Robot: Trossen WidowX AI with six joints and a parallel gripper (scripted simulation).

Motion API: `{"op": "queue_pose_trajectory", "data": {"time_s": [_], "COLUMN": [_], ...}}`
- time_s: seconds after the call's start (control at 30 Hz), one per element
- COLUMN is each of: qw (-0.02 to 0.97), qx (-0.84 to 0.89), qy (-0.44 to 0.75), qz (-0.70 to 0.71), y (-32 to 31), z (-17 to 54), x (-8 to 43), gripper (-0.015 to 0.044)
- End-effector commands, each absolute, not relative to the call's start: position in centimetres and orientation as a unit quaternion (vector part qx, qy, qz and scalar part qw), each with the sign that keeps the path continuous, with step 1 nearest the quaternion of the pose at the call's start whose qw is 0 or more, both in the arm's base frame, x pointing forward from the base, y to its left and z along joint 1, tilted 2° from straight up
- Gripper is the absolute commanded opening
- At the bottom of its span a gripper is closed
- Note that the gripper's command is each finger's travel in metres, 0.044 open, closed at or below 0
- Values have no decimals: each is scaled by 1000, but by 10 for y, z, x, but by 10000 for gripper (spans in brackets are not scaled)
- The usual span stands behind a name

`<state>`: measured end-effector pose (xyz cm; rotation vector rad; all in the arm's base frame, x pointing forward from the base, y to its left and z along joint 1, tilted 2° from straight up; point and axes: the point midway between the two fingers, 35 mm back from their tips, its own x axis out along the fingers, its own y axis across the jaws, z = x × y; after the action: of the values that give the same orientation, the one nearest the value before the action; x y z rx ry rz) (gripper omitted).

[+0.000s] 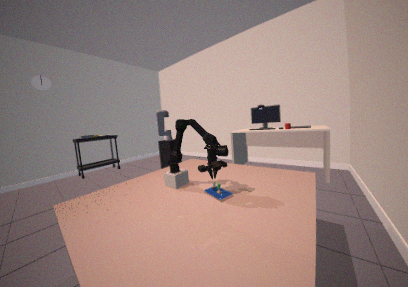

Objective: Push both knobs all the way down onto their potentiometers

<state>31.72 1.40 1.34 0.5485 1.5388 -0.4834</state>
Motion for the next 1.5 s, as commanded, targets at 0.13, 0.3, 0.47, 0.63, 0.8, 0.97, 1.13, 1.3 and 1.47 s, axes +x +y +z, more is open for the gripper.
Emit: {"op": "queue_pose_trajectory", "data": {"time_s": [0.13, 0.3, 0.47, 0.63, 0.8, 0.97, 1.13, 1.3, 1.47], "qw": [684, 697, 703, 705, 701, 691, 677, 657, 631], "qx": [164, 104, 42, -20, -82, -143, -203, -262, -319], "qy": [699, 707, 710, 707, 699, 686, 669, 646, 618], "qz": [-128, -67, -6, 55, 115, 174, 232, 289, 343], "y": [13, 10, 7, 3, 0, -3, -7, -10, -13], "z": [19, 22, 24, 27, 29, 32, 34, 37, 39], "x": [323, 327, 331, 335, 339, 343, 346, 350, 353], "gripper": [0, 0, 0, 0, 0, 0, 0, 0, 0]}}
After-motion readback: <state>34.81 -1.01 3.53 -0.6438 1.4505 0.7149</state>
